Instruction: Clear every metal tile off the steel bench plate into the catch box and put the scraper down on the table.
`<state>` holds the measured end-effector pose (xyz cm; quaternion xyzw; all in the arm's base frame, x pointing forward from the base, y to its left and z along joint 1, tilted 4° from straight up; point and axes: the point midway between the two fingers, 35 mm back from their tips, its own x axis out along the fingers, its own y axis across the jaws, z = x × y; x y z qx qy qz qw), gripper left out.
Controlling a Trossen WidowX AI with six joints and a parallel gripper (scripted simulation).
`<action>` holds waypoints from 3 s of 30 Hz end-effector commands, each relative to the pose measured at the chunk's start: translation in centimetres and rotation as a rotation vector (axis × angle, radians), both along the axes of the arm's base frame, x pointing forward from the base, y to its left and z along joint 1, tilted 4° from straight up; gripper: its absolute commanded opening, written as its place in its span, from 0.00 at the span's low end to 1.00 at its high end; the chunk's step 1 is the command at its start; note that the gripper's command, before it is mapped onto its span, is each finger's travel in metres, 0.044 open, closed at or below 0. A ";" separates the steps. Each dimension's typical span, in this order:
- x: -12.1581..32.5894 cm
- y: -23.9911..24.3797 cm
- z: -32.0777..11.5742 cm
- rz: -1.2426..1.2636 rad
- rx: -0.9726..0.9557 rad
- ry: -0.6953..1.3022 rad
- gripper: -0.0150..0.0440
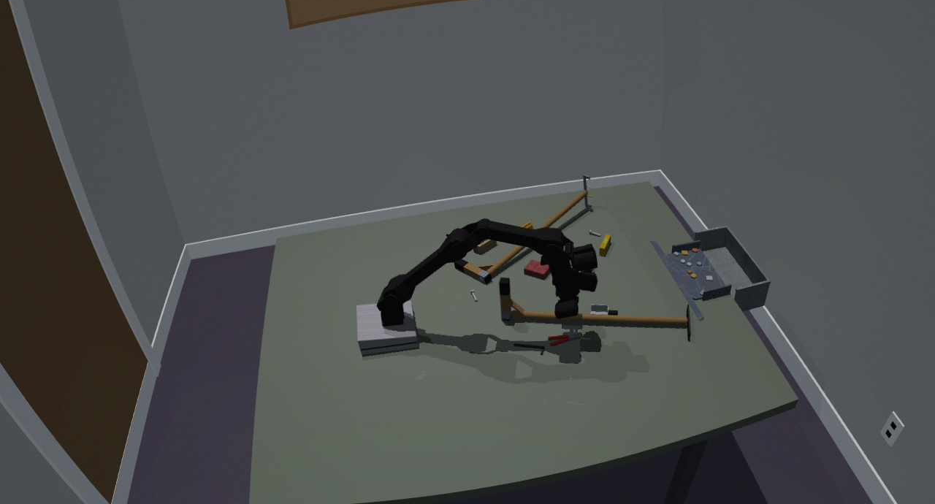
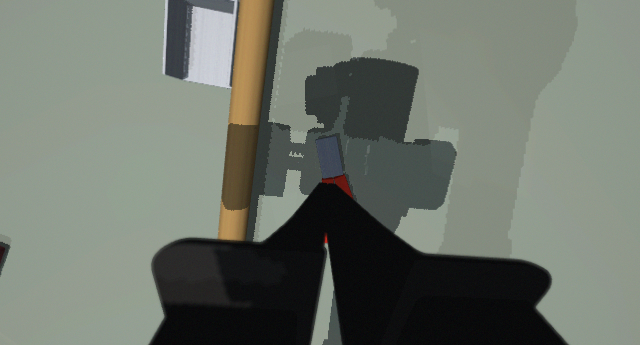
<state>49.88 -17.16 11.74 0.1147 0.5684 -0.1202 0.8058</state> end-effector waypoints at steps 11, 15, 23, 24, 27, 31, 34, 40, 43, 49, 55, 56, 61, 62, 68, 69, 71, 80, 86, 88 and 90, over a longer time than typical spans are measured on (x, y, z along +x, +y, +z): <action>0.5 0.1 -4.0 0.008 0.002 0.016 0.25; 0.5 0.1 -5.1 0.009 0.002 0.019 0.25; 0.6 0.2 -7.1 0.011 0.002 0.025 0.25; 0.6 0.2 -7.2 0.011 0.002 0.025 0.25; 0.6 0.2 -7.3 0.011 0.002 0.025 0.25; 0.7 0.5 -7.3 0.011 0.003 0.025 0.25; 0.9 0.7 -7.2 0.011 0.003 0.025 0.25; 1.2 1.2 -7.2 0.011 0.003 0.025 0.25; 1.3 1.5 -7.2 0.011 0.004 0.025 0.25; 1.6 2.0 -7.2 0.011 0.004 0.026 0.25; 1.9 2.5 -7.1 0.011 0.004 0.025 0.25; 1.9 2.6 -7.1 0.011 0.005 0.025 0.25; 2.1 3.1 -7.1 0.011 0.005 0.025 0.25; 2.2 3.2 -7.1 0.011 0.005 0.025 0.25; 2.4 3.7 -7.0 0.011 0.005 0.025 0.25; 2.5 3.8 -7.0 0.011 0.006 0.025 0.25; 2.5 4.0 -7.0 0.011 0.006 0.025 0.25; 2.9 4.8 -7.0 0.011 0.006 0.025 0.25; 3.1 5.3 -6.9 0.011 0.007 0.025 0.25; 3.2 5.5 -6.9 0.011 0.007 0.025 0.25; 3.3 5.7 -6.9 0.011 0.007 0.025 0.25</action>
